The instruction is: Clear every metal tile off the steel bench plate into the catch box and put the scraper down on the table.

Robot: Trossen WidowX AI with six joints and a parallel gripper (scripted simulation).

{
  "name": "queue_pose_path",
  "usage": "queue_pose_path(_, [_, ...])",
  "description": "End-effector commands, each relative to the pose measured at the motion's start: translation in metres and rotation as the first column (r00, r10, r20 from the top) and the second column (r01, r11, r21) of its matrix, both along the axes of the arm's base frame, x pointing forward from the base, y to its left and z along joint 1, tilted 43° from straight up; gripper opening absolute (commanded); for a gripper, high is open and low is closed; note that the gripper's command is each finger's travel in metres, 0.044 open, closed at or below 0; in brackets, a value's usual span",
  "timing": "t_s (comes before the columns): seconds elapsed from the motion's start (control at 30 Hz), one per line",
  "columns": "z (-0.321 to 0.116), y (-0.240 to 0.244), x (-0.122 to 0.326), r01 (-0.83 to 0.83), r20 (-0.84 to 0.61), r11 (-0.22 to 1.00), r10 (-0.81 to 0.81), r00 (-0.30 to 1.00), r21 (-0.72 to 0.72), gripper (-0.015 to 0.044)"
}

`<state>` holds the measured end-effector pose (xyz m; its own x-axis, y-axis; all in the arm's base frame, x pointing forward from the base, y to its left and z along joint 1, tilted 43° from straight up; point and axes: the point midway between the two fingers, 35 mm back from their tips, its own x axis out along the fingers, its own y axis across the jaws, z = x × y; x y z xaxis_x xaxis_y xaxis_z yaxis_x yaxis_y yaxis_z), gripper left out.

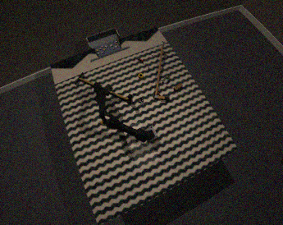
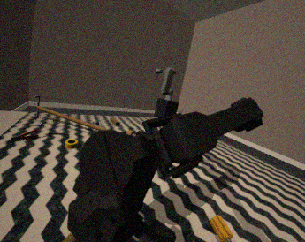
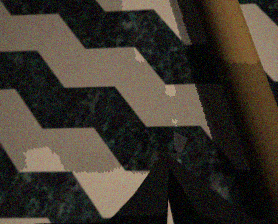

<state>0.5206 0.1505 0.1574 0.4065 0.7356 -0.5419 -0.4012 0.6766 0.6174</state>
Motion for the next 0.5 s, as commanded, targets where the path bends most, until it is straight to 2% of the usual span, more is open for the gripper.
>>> queue_pose_path(0.0, [-0.0045,0.0042,-0.0023,0.007,-0.005,1.000,-0.007,1.000,0.001,0.0000])
queue_pose_path(0.47, [-0.0099,-0.0018,0.0064,0.007,-0.005,1.000,-0.007,1.000,-0.001,0.0000])
